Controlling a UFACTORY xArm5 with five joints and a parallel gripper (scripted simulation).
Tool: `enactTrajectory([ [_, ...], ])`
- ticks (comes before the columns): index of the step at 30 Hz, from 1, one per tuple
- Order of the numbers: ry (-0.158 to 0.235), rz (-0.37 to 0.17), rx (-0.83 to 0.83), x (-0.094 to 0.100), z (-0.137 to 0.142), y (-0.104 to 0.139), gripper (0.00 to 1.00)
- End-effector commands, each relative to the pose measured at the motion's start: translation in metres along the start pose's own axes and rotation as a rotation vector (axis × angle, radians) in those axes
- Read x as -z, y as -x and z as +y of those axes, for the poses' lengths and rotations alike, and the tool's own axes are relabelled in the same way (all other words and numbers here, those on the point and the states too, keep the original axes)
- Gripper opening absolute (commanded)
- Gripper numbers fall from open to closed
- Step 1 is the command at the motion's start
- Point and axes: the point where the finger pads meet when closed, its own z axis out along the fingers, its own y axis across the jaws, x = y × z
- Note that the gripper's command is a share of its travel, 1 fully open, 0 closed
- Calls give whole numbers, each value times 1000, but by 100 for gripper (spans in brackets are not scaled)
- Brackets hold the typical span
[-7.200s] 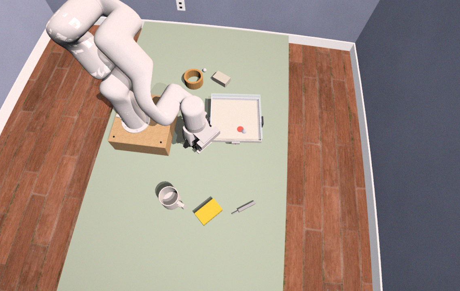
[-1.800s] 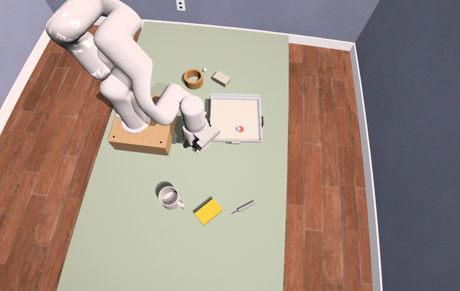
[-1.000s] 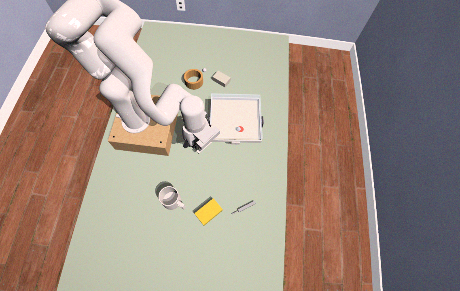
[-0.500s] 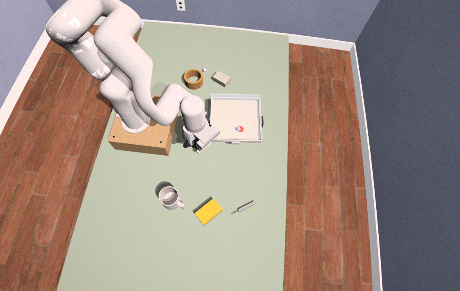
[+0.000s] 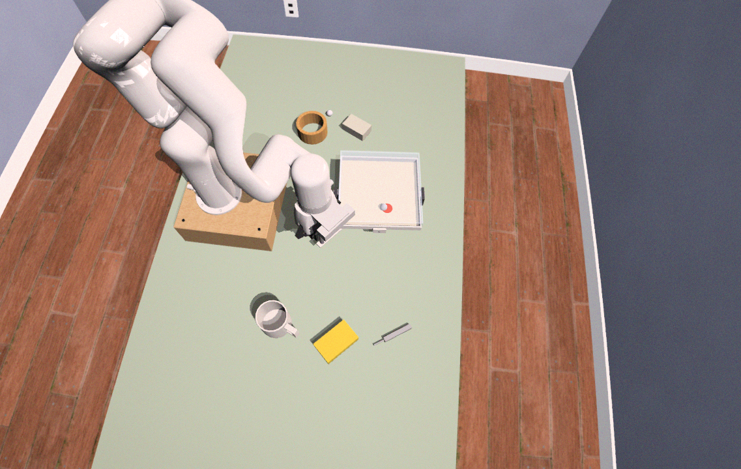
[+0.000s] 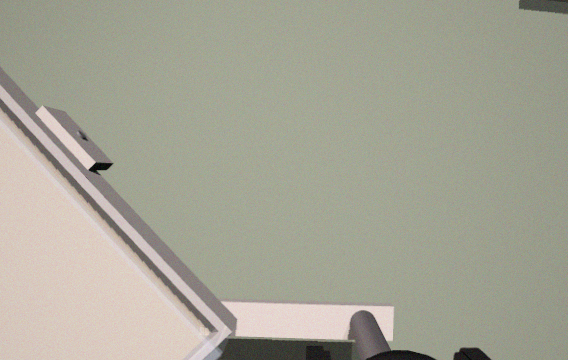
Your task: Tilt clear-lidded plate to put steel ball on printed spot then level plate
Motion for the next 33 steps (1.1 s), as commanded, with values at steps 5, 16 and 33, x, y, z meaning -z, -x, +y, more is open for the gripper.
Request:
enactTrajectory([
  [5,-2,5,-1,0,0,-1,0],
  [16,-2,5,0,0,0,0,0],
  [33,-2,5,1,0,0,0,0],
])
